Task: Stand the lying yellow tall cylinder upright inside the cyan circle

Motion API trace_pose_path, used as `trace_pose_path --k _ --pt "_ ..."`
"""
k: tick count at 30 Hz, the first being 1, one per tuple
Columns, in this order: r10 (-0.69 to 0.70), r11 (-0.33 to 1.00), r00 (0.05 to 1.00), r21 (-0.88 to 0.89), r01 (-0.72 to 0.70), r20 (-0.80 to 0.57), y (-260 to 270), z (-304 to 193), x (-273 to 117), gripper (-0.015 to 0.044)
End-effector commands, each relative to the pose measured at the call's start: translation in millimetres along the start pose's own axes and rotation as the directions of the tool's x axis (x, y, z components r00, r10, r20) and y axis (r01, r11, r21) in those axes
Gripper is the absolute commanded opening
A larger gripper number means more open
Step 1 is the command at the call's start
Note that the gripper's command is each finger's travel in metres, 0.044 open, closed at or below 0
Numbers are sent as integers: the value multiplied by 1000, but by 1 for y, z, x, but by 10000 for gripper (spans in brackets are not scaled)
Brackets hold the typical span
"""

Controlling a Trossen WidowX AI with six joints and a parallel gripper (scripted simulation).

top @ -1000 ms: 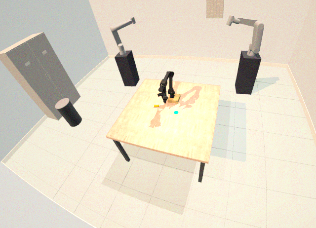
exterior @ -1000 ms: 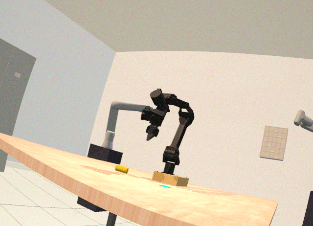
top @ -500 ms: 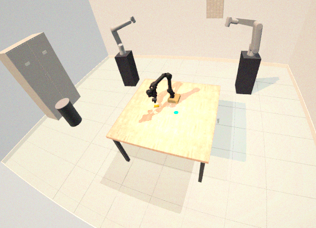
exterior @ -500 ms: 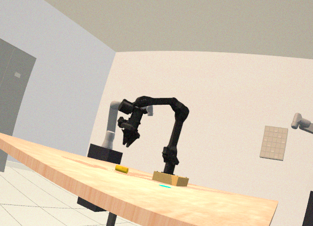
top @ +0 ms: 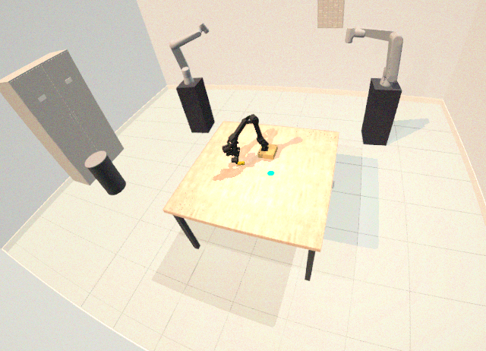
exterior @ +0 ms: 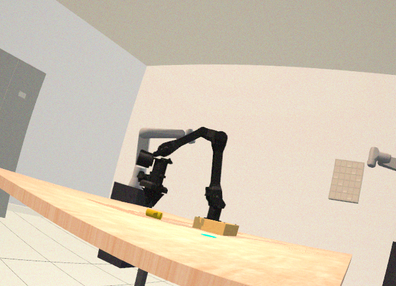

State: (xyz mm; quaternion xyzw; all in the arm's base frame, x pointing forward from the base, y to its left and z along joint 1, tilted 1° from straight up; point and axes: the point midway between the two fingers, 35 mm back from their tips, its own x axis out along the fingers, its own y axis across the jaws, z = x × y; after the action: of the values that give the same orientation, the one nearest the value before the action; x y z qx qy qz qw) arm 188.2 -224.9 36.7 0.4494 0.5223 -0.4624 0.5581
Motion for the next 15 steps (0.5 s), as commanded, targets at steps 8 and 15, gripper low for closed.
trace_pose_path --k 8,15 --pt "-12 1000 1000 -3 12 -15 -6 -8 29 204" --pt "-12 1000 1000 -3 12 -15 -6 -8 29 105"
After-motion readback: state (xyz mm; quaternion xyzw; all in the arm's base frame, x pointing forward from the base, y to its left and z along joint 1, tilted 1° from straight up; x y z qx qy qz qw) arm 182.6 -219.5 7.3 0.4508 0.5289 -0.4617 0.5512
